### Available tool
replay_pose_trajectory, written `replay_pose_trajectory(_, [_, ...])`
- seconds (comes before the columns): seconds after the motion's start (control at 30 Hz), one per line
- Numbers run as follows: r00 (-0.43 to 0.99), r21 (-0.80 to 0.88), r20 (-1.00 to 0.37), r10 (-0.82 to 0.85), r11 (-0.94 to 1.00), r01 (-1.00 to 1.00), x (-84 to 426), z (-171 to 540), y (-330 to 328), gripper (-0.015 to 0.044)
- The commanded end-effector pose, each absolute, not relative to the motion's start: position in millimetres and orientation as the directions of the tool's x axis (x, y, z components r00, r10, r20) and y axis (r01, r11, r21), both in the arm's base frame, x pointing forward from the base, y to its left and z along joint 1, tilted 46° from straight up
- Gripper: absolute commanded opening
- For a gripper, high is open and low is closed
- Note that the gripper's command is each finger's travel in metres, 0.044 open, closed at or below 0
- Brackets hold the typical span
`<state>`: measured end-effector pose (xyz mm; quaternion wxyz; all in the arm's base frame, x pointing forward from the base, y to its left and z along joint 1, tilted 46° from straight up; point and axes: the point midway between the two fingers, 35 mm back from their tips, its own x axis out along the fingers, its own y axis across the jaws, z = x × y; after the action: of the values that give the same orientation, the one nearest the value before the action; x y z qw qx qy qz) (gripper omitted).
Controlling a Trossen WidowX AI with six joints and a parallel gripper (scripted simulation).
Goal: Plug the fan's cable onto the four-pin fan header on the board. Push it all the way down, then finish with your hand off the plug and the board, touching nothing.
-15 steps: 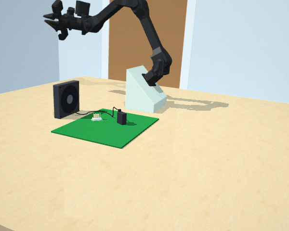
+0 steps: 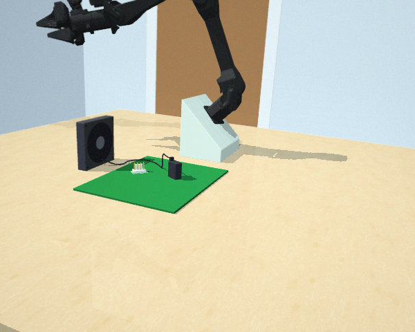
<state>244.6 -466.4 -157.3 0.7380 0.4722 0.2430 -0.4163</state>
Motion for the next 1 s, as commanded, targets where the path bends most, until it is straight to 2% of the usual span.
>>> replay_pose_trajectory(0.0, [0.561,0.417,-0.798,-0.220,0.471,0.777,290.5,-138.8,-420.5,0.0440])
replay_pose_trajectory(0.23, [0.518,0.338,-0.850,0.092,0.850,0.405,352.1,-98.2,-316.4,0.0440])
replay_pose_trajectory(0.47, [0.383,0.336,-0.853,0.354,0.935,-0.115,376.7,-49.9,-207.1,0.0440])
replay_pose_trajectory(0.7, [0.177,0.358,-0.812,0.556,0.714,-0.602,368.4,7.4,-98.4,0.0440])
replay_pose_trajectory(0.83, [0.040,0.357,-0.771,0.636,0.482,-0.800,350.0,43.6,-40.8,0.0440])
replay_pose_trajectory(0.97, [-0.101,0.335,-0.719,0.687,0.216,-0.917,323.9,80.8,10.2,0.0440])
